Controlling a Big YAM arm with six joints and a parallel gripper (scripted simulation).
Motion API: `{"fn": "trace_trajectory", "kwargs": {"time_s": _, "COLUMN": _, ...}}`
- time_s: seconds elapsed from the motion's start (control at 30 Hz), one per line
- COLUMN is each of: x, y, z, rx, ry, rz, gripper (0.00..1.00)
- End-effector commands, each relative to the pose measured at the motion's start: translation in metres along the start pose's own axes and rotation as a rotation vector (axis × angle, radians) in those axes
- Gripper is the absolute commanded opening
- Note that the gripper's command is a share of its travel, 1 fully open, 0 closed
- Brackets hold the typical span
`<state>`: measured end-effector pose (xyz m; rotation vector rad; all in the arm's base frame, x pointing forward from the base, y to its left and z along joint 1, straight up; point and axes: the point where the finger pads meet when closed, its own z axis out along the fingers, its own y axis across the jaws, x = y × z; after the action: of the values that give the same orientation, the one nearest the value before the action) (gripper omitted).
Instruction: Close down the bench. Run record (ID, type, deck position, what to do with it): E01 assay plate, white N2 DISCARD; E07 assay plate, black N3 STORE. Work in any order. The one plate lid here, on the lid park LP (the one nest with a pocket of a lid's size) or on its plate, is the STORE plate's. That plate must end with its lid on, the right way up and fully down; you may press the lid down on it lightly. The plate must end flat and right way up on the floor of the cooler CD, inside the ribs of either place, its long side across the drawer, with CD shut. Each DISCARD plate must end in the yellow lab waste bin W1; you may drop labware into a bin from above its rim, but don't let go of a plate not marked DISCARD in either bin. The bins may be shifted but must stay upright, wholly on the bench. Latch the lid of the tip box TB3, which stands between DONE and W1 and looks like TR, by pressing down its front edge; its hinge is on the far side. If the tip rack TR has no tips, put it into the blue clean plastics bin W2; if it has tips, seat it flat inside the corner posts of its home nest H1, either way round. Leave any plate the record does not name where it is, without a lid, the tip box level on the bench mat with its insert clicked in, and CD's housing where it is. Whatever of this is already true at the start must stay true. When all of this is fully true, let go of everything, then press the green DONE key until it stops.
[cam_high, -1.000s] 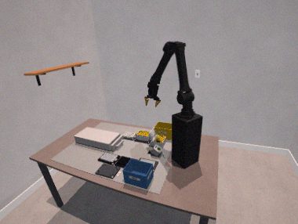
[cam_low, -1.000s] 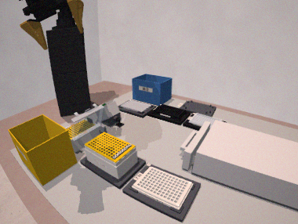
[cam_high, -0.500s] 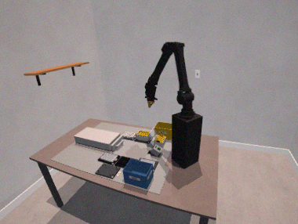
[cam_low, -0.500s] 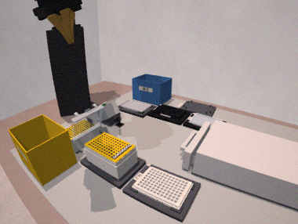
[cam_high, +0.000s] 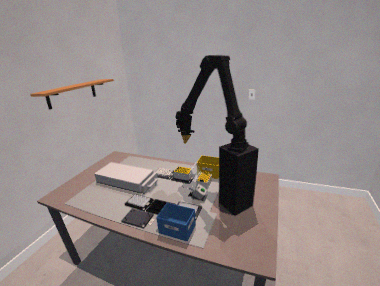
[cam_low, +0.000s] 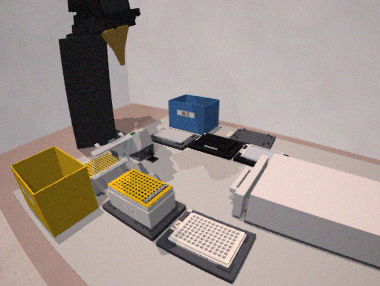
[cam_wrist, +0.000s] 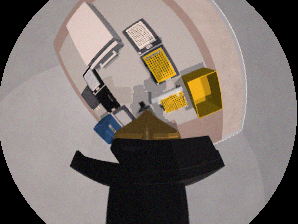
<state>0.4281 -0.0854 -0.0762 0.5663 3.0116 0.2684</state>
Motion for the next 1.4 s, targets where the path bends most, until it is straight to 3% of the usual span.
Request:
{"fn": "trace_trajectory", "kwargs": {"time_s": 0.0, "x": 0.007, "y": 0.014, "z": 0.012, "rx": 0.013, "ry": 0.006, "rz": -0.068, "gripper": 0.00}}
{"fn": "trace_trajectory", "kwargs": {"time_s": 0.1, "x": 0.013, "y": 0.026, "z": 0.021, "rx": 0.037, "ry": 0.019, "rz": -0.143, "gripper": 0.00}}
{"fn": "trace_trajectory", "kwargs": {"time_s": 0.2, "x": 0.019, "y": 0.037, "z": 0.029, "rx": 0.036, "ry": 0.019, "rz": -0.121, "gripper": 0.00}}
{"fn": "trace_trajectory", "kwargs": {"time_s": 0.3, "x": 0.026, "y": 0.048, "z": 0.037, "rx": 0.067, "ry": 0.033, "rz": -0.237, "gripper": 0.00}}
{"fn": "trace_trajectory", "kwargs": {"time_s": 0.43, "x": 0.030, "y": 0.055, "z": 0.042, "rx": 0.071, "ry": 0.035, "rz": -0.249, "gripper": 0.00}}
{"fn": "trace_trajectory", "kwargs": {"time_s": 0.53, "x": 0.038, "y": 0.065, "z": 0.050, "rx": 0.102, "ry": 0.046, "rz": -0.343, "gripper": 0.00}}
{"fn": "trace_trajectory", "kwargs": {"time_s": 0.7, "x": 0.051, "y": 0.083, "z": 0.063, "rx": 0.104, "ry": 0.047, "rz": -0.334, "gripper": 0.00}}
{"fn": "trace_trajectory", "kwargs": {"time_s": 0.8, "x": 0.060, "y": 0.092, "z": 0.071, "rx": 0.135, "ry": 0.058, "rz": -0.451, "gripper": 0.00}}
{"fn": "trace_trajectory", "kwargs": {"time_s": 0.93, "x": 0.066, "y": 0.098, "z": 0.076, "rx": 0.140, "ry": 0.059, "rz": -0.464, "gripper": 0.00}}
{"fn": "trace_trajectory", "kwargs": {"time_s": 1.07, "x": 0.077, "y": 0.108, "z": 0.083, "rx": 0.174, "ry": 0.068, "rz": -0.573, "gripper": 0.00}}
{"fn": "trace_trajectory", "kwargs": {"time_s": 1.27, "x": 0.092, "y": 0.122, "z": 0.095, "rx": 0.172, "ry": 0.067, "rz": -0.551, "gripper": 0.00}}
{"fn": "trace_trajectory", "kwargs": {"time_s": 1.37, "x": 0.085, "y": 0.116, "z": 0.089, "rx": 0.172, "ry": 0.061, "rz": -0.529, "gripper": 0.00}}
